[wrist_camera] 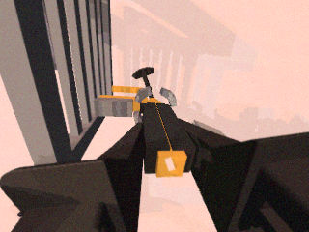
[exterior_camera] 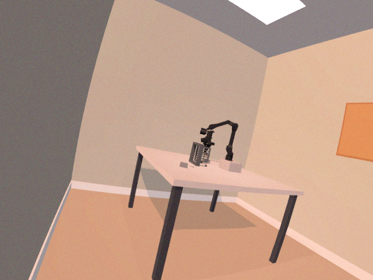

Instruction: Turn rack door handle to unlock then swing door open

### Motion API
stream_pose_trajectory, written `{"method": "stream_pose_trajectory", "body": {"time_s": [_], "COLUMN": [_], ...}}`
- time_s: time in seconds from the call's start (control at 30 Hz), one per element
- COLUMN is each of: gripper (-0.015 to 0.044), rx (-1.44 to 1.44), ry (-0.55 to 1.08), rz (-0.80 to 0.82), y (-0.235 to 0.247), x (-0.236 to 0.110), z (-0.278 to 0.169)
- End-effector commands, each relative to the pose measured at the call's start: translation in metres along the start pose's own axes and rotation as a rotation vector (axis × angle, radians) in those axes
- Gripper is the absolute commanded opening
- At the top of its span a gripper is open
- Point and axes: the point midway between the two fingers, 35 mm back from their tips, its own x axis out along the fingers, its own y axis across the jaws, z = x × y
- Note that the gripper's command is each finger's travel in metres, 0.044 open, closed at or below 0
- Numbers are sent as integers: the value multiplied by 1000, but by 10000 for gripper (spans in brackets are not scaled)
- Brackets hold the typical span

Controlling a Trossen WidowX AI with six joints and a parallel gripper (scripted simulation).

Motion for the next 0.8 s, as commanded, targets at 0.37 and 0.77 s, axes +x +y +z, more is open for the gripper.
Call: {"method": "stream_pose_trajectory", "body": {"time_s": [0.37, 0.77], "gripper": [51, 297], "rx": [-28, -28], "ry": [0, 0], "rz": [4, 4], "y": [-1, -1], "x": [0, -1], "z": [0, 0]}}
